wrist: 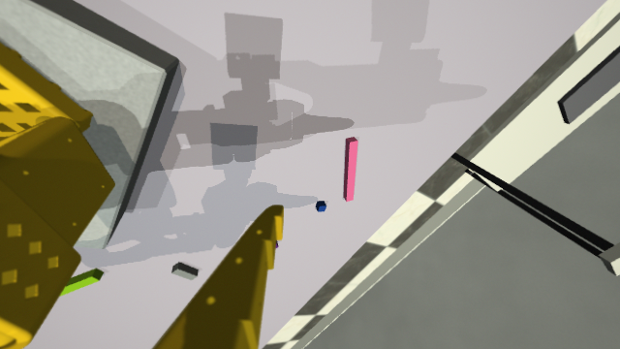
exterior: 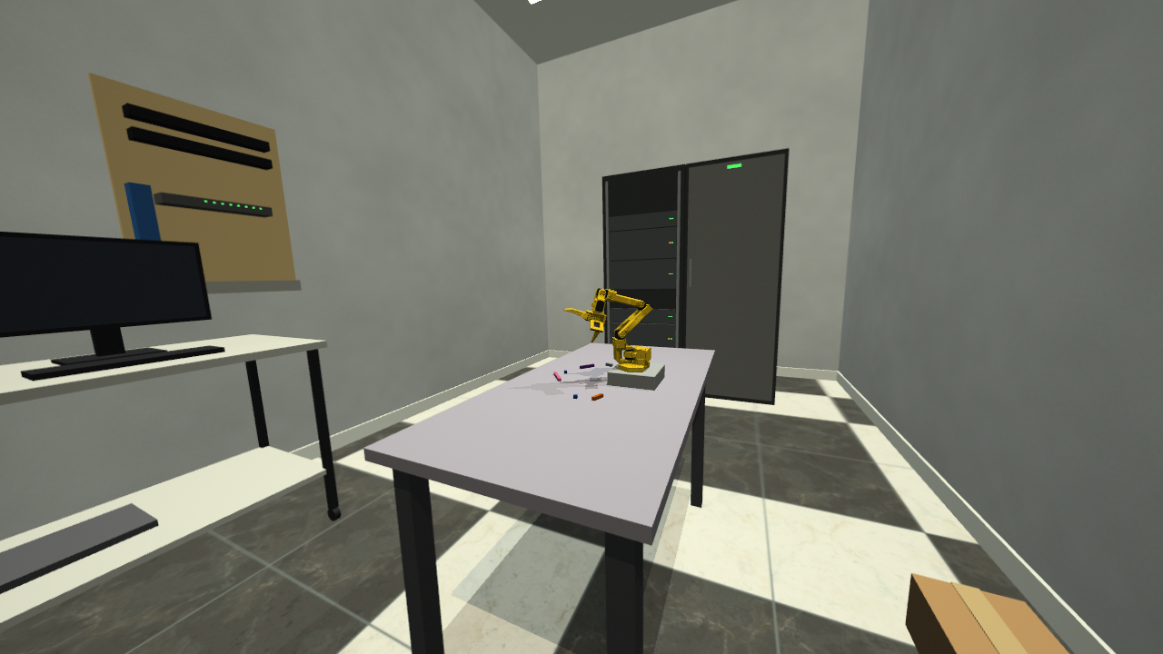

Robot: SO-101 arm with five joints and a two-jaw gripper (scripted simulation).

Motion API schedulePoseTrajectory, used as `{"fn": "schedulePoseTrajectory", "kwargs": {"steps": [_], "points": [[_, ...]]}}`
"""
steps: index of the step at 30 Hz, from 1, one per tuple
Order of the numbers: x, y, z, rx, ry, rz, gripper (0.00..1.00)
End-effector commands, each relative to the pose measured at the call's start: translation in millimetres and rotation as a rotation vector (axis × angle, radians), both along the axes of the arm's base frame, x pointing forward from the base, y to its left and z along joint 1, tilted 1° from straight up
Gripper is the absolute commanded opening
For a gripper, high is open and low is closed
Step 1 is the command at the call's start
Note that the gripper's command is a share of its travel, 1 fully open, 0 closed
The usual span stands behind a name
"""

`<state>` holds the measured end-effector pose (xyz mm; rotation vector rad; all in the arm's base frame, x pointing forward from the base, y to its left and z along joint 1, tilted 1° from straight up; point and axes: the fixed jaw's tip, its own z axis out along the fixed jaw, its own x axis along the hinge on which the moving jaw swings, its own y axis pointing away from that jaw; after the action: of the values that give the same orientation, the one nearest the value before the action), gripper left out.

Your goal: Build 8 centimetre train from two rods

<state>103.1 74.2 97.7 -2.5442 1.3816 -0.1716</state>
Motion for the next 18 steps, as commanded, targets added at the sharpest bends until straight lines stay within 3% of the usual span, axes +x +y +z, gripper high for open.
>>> {"fn": "schedulePoseTrajectory", "kwargs": {"steps": [1,5,18], "points": [[-8.6,21,1.5,0.01,-0.006,0.158,1.0],[-15.7,30,1.2,0.008,-0.004,0.242,1.0],[-59.9,65,-0.6,0.001,0.004,0.637,1.0]]}}
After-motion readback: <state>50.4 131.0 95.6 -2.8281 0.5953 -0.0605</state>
